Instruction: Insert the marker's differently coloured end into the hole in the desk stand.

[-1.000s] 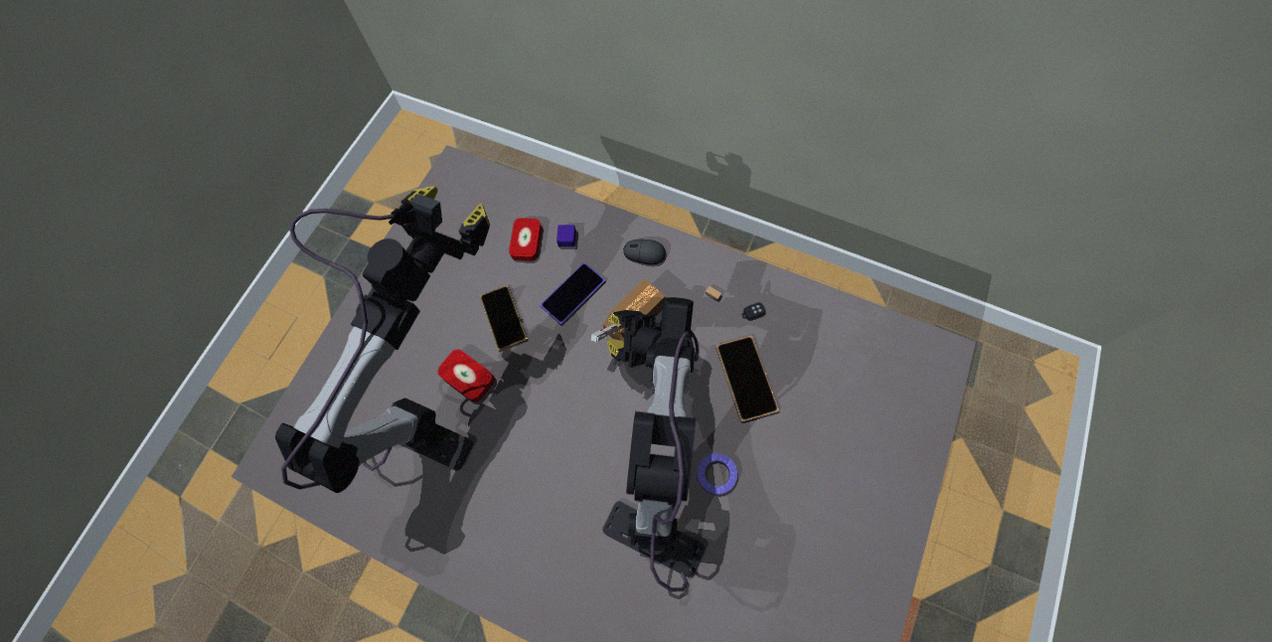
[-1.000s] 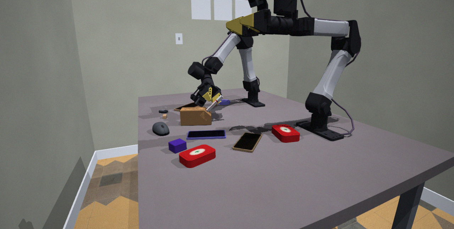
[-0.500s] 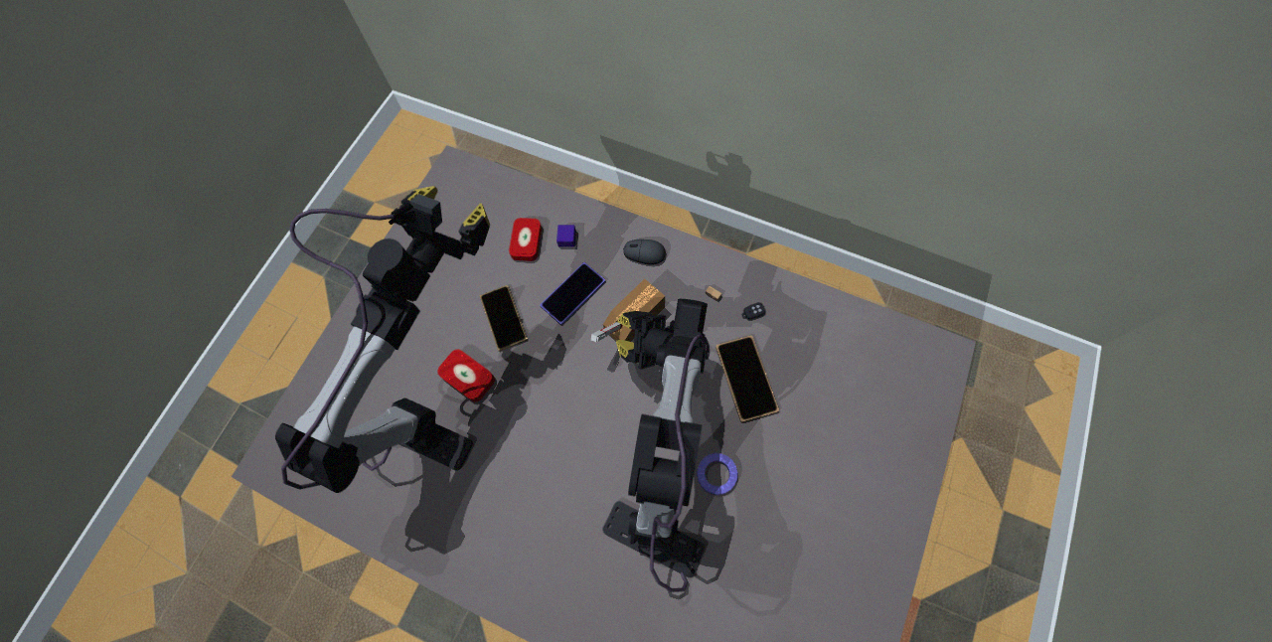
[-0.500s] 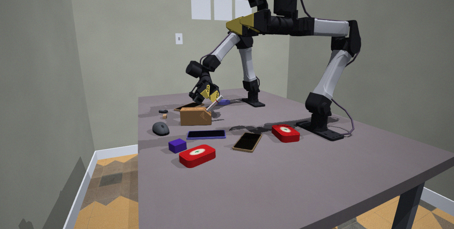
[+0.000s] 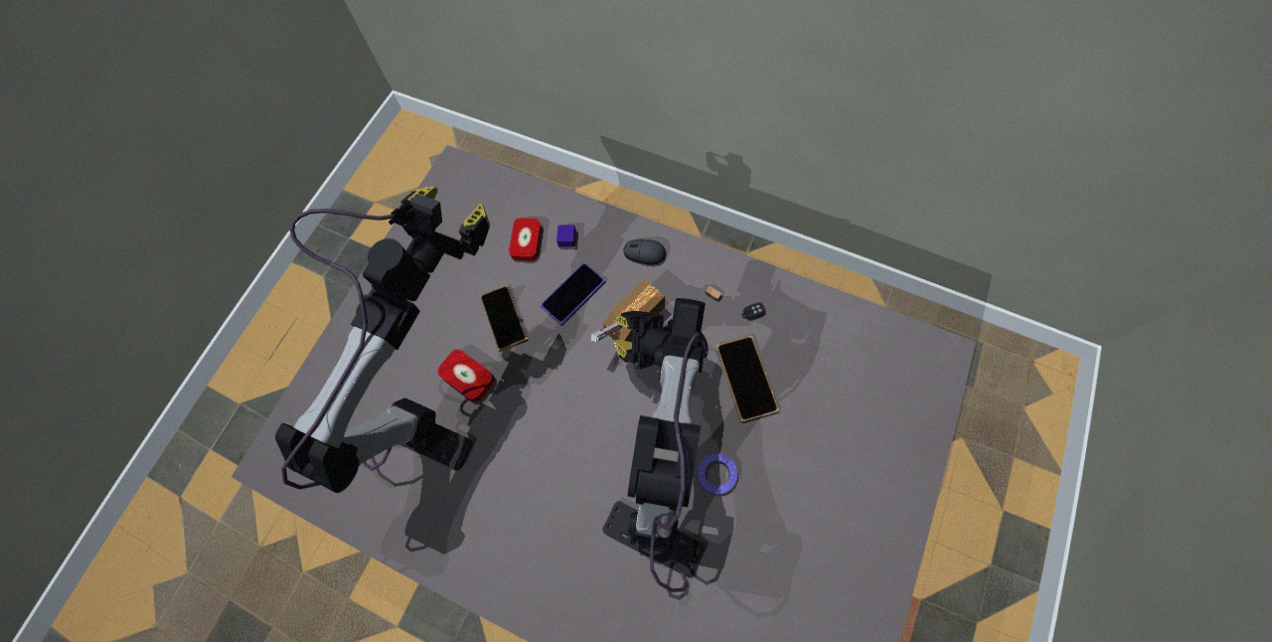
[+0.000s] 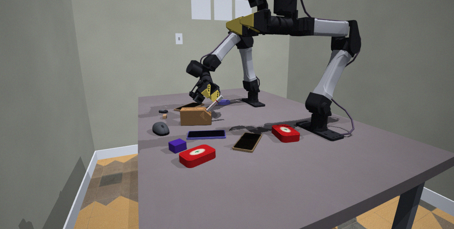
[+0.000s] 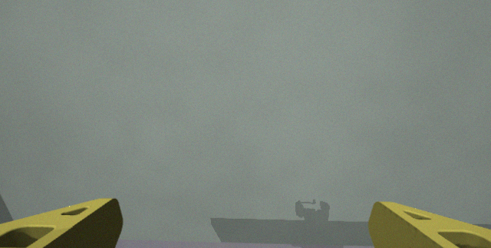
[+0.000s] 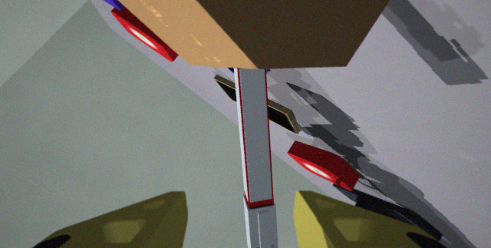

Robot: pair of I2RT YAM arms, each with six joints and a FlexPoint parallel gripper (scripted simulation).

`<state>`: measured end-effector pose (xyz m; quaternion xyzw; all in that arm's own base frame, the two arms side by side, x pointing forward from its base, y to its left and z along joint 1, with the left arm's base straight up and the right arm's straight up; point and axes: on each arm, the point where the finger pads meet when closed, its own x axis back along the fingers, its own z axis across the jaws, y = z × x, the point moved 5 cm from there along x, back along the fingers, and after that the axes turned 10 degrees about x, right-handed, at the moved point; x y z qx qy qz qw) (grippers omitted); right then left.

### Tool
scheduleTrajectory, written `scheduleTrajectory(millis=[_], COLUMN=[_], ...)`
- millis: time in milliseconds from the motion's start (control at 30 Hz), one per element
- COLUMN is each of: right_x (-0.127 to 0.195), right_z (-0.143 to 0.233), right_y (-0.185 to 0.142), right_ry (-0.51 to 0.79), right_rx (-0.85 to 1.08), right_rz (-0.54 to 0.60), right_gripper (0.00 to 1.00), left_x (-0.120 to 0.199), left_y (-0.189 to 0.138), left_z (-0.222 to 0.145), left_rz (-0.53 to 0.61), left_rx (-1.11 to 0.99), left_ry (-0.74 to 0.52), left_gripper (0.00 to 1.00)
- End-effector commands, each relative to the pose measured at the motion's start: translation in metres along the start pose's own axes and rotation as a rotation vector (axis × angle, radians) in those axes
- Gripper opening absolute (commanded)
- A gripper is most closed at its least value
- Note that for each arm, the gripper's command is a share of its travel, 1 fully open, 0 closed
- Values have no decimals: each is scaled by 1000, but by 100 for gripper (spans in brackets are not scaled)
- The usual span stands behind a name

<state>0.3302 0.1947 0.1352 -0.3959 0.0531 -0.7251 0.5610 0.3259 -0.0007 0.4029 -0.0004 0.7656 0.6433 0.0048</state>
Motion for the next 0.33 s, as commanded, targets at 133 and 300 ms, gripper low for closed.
scheduleTrajectory(millis=[133,300], right_x=[7,7], right_z=[7,7], right_y=[-6,-6], right_ry=[22,22], right_rx=[27,27], right_rz=[-3,-3], right_gripper=[45,45], left_x=[6,6], left_y=[27,27], left_z=[-2,-2], left_rz=[-86,-86], left_rx=[5,5], left_ry=[-8,-8], left_gripper=[100,100])
